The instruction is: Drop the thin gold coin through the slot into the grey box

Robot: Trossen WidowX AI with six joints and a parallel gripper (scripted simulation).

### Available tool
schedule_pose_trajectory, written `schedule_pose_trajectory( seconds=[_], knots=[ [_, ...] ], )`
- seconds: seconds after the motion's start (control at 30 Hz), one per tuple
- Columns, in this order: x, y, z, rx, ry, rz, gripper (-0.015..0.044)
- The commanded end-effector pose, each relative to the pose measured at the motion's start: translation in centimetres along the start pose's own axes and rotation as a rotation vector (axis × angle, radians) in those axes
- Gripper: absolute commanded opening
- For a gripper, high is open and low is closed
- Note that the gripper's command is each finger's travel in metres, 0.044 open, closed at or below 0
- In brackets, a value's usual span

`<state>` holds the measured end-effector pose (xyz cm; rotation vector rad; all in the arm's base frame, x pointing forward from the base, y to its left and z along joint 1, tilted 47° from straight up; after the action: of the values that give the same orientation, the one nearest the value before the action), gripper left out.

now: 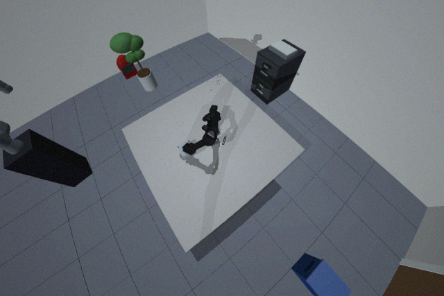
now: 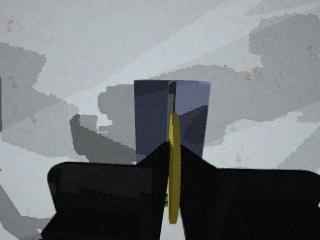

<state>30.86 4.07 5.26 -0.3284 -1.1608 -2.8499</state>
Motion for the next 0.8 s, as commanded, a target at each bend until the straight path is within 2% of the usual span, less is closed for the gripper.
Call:
schedule_pose_trajectory(
  seconds=[0.0, 0.17, 0.47, 0.77],
  knots=[
    [0.0, 0.0, 0.0, 0.0, 0.0, 0.0, 0.0026],
    [0.0, 0.0, 0.0, 0.0, 0.0, 0.0, 0.0157],
    [0.0, 0.0, 0.0, 0.0, 0.0, 0.0, 0.0161],
    [0.0, -0.1, 2.7, 0.0, 0.0, 0.003, 0.0397]
  ],
)
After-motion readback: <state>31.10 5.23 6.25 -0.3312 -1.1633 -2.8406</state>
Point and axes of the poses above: the point midway between the two fingers, 35 mm back from their tips, its own z axis back along the fingers, its own x axis across the jaws, y = z × x, the point moved 9 cm from there along z, back along the fingers, and after that the axes turned 4 degrees about z, right-handed, at the moved point
